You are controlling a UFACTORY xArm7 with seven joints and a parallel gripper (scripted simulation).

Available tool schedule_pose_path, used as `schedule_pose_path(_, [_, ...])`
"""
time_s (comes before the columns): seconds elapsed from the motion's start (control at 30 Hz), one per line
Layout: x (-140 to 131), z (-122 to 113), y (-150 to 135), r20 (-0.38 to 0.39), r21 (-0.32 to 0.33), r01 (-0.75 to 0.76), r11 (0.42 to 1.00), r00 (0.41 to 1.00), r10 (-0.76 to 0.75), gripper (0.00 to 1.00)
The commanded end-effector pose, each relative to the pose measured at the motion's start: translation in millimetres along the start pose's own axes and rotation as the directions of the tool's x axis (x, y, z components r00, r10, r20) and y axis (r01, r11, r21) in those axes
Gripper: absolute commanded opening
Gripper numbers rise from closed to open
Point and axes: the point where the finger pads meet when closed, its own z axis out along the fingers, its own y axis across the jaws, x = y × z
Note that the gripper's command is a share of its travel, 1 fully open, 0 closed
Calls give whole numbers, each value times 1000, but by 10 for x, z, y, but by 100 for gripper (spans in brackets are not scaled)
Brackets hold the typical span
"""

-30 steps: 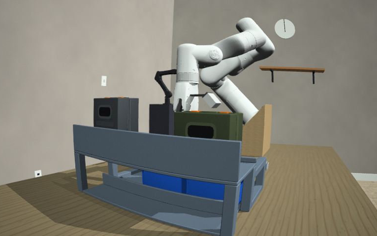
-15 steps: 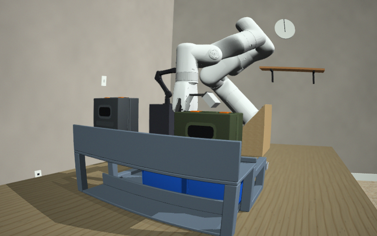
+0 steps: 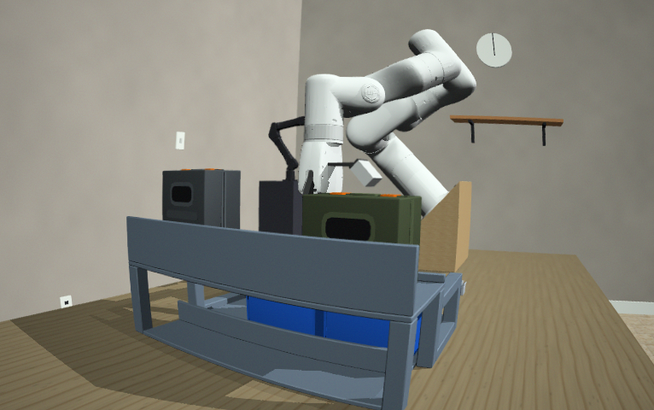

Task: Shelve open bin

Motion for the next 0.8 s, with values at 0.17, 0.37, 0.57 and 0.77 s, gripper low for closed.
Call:
schedule_pose_path(0.17, [2, -13, 12, -1, -4, 0, 1000, 1000, 0, 100])
schedule_pose_path(0.37, [2, -13, 12, -1, -4, 0, 1000, 1000, 0, 100])
schedule_pose_path(0.57, [2, -13, 12, -1, -4, 0, 1000, 1000, 0, 100])
schedule_pose_path(0.77, [2, 206, 4, -1, -62, 0, 998, 1000, 0, 100])
